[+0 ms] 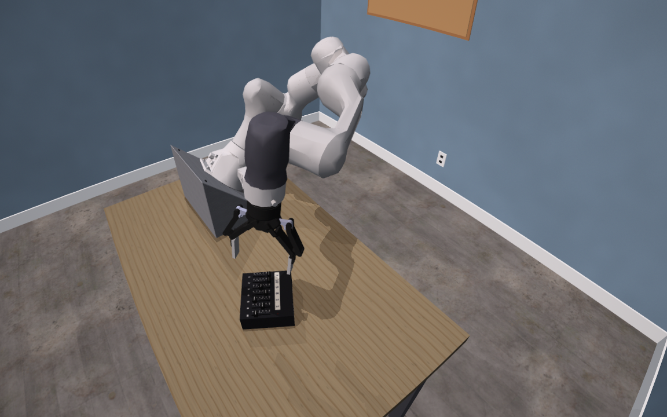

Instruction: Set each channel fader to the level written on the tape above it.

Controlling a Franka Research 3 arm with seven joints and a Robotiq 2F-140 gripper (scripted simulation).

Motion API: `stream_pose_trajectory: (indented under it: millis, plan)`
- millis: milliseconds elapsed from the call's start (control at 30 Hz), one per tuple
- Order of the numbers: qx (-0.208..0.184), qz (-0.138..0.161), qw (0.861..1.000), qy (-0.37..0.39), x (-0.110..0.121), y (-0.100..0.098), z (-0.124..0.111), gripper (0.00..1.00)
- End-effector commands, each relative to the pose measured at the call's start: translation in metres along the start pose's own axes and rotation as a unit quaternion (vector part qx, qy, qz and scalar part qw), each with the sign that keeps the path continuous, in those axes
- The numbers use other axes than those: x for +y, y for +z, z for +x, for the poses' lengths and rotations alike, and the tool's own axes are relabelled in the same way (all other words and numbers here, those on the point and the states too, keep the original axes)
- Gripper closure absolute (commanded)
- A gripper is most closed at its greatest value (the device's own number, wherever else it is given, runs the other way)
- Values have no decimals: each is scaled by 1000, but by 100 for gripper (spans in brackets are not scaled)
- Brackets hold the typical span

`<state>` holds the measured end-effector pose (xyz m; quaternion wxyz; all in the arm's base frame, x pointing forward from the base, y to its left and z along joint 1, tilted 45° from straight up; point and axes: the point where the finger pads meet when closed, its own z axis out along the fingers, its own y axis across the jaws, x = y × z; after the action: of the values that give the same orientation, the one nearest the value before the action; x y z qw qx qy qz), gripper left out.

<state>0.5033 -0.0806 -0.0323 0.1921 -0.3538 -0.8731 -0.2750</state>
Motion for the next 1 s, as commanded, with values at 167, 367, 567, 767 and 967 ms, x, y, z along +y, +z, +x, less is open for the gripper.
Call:
stream_pose_trajectory:
  millis: [167, 367, 567, 767, 967]
  plan:
    - [-7, -8, 979, -205, -3, -1, -2, 0]
    - [-8, -10, 961, -278, -3, -1, -2, 0]
    - [-8, -13, 935, -354, -5, 1, -3, 0]
    - [-7, -17, 910, -414, -12, 5, -6, 0]
    - [-4, -23, 872, -489, -24, 14, -11, 0]
